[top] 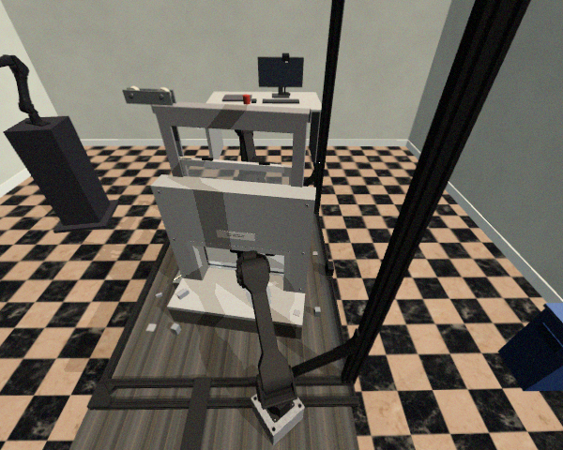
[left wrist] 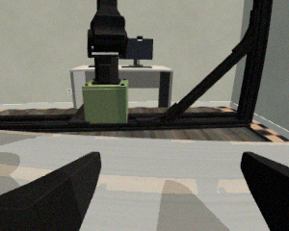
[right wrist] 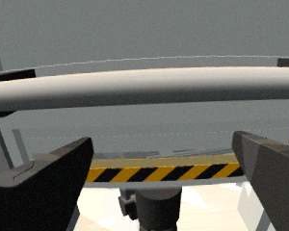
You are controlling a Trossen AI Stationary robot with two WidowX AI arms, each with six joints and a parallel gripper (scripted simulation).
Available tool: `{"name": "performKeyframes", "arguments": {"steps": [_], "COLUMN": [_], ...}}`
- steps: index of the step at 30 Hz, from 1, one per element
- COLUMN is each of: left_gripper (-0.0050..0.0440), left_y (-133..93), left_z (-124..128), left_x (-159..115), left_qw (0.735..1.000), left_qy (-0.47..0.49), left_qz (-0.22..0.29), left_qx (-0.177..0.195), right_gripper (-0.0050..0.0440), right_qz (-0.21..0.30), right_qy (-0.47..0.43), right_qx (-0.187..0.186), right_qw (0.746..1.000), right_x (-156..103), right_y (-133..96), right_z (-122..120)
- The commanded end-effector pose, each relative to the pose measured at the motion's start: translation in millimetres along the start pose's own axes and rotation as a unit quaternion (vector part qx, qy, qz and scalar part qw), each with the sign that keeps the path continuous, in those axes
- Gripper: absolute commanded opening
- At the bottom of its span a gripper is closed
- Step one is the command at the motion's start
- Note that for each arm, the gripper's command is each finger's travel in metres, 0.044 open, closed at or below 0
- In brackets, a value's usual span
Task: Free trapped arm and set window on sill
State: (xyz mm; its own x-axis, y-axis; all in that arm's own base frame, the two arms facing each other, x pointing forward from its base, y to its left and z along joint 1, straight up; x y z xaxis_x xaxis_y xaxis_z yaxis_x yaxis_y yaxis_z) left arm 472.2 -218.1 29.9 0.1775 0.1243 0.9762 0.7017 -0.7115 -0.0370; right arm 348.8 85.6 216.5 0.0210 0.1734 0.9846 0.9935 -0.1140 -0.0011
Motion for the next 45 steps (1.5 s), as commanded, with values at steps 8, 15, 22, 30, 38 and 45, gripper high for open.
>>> {"name": "performKeyframes", "arguments": {"steps": [8,15,22,30,38,45], "left_gripper": [0.0400,0.0400,0.0400,0.0400,0.0400,0.0400], "left_y": [0.2,0.2,0.2,0.2,0.2,0.2], "left_z": [-0.1,-0.1,-0.1,-0.1,-0.1,-0.1], "left_x": [1.1,1.1,1.1,1.1,1.1,1.1], "left_qw": [1.000,1.000,1.000,1.000,1.000,1.000], "left_qy": [-0.006,-0.006,-0.006,-0.006,-0.006,-0.006], "left_qz": [-0.001,-0.001,-0.001,-0.001,-0.001,-0.001], "left_qx": [0.000,0.000,0.000,0.000,0.000,0.000], "right_gripper": [0.0400,0.0400,0.0400,0.0400,0.0400,0.0400], "right_qz": [-0.001,-0.001,-0.001,-0.001,-0.001,-0.001], "right_qy": [0.000,0.000,0.000,0.000,0.000,0.000], "right_qx": [0.000,0.000,0.000,0.000,0.000,0.000], "right_qw": [1.000,1.000,1.000,1.000,1.000,1.000], "right_x": [0.3,-0.4,-1.3,1.4,15.9,26.2], "right_y": [17.6,29.2,39.6,39.9,40.1,40.0], "right_z": [0.7,0.6,0.4,-0.1,-2.6,-4.4]}}
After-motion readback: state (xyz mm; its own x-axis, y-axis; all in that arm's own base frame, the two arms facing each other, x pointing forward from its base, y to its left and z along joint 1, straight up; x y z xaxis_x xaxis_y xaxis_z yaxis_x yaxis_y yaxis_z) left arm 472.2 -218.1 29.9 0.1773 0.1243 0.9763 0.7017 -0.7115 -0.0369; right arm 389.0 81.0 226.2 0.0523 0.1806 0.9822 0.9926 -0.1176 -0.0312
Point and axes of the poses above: on each arm, the point midway between the two fingers, 35 mm back from their tips, its own y axis out along the fingers, its own z axis across the jaws, x = y × z, the point moved 8 cm from there along -y, back along the fingers, and after that the axes turned 10 degrees about -y, right-handed, at the moved point
